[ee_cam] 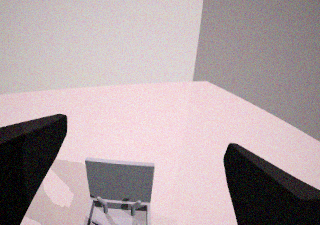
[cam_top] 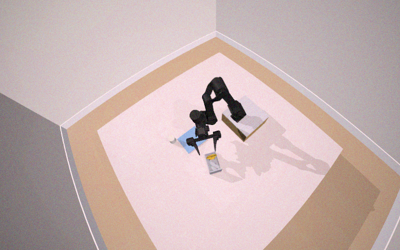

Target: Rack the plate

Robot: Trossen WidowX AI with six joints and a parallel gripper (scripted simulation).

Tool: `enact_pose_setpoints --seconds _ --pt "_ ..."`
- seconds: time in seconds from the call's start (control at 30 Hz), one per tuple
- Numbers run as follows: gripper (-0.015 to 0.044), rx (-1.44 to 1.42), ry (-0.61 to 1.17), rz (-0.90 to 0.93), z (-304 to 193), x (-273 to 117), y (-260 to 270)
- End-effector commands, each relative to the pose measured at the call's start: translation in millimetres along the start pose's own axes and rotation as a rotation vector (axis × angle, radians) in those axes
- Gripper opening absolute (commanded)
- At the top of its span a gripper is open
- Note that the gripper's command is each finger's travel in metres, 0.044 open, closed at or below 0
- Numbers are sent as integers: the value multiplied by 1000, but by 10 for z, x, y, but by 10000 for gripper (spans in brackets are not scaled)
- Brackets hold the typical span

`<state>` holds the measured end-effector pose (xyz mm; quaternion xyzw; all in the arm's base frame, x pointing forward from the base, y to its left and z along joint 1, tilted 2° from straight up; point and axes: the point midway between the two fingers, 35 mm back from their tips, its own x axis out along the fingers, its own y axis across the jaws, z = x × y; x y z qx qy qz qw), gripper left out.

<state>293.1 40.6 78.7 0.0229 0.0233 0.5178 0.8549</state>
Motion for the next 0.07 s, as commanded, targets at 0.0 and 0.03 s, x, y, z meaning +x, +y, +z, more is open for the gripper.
enact_pose_setpoints --seconds 0.0,0.03 --pt "400 51 18 -78 58 23 -237" --pt "400 71 25 -100 61 27 -300"
